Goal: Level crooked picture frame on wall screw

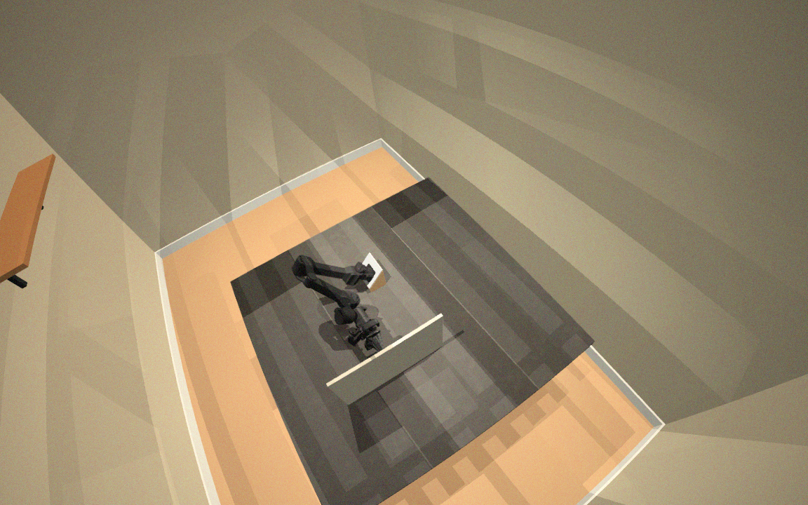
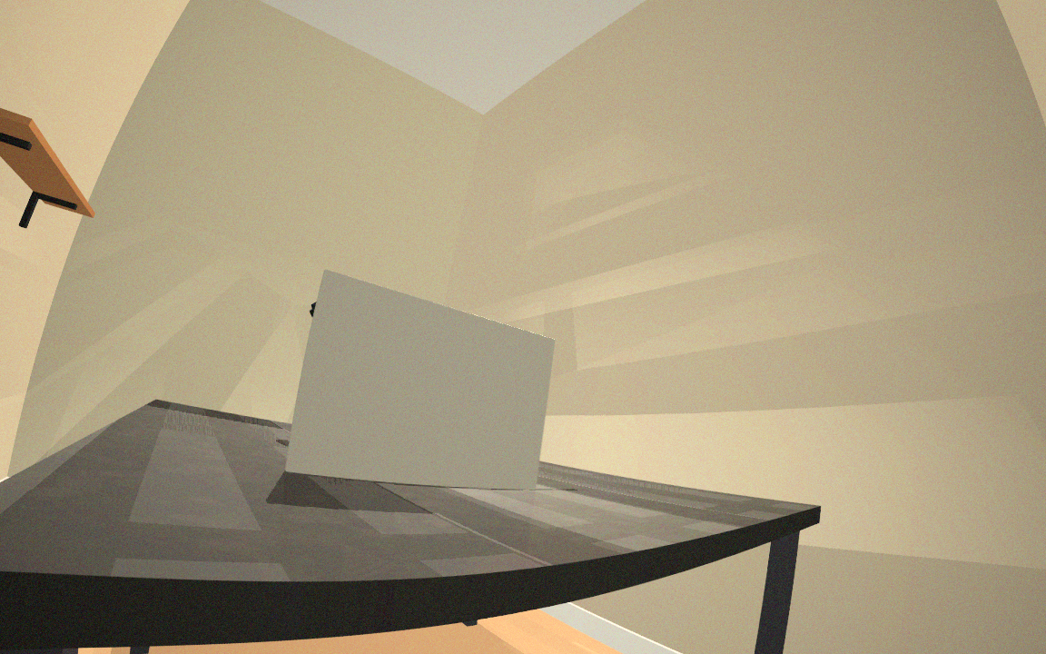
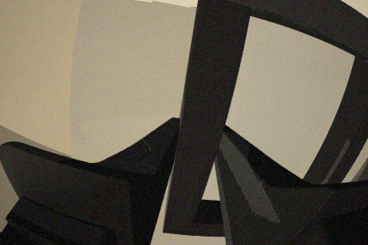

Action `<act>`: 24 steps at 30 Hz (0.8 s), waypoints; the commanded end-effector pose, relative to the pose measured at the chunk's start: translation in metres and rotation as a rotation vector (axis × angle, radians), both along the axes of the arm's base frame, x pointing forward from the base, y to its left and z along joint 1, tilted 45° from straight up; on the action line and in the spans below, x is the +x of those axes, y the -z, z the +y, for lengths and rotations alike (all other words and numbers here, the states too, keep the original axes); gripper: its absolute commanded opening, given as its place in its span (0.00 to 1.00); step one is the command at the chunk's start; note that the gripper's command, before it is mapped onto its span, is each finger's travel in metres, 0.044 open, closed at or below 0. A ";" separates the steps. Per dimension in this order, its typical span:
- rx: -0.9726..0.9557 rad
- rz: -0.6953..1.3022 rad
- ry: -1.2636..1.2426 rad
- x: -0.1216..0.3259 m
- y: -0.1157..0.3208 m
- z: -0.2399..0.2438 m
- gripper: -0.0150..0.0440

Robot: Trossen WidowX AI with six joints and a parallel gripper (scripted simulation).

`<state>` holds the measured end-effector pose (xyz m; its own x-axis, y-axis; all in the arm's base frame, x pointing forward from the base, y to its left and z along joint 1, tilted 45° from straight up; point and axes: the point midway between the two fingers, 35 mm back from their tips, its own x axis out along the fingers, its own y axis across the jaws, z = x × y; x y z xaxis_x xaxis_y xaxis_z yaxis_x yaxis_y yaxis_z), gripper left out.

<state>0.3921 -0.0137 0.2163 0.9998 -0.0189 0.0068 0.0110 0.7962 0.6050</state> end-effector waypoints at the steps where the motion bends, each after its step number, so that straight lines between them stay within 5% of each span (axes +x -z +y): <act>1: 0.003 -0.017 -0.010 0.001 -0.009 0.001 0.25; 24: 0.003 -0.017 -0.010 0.001 -0.009 -0.001 0.25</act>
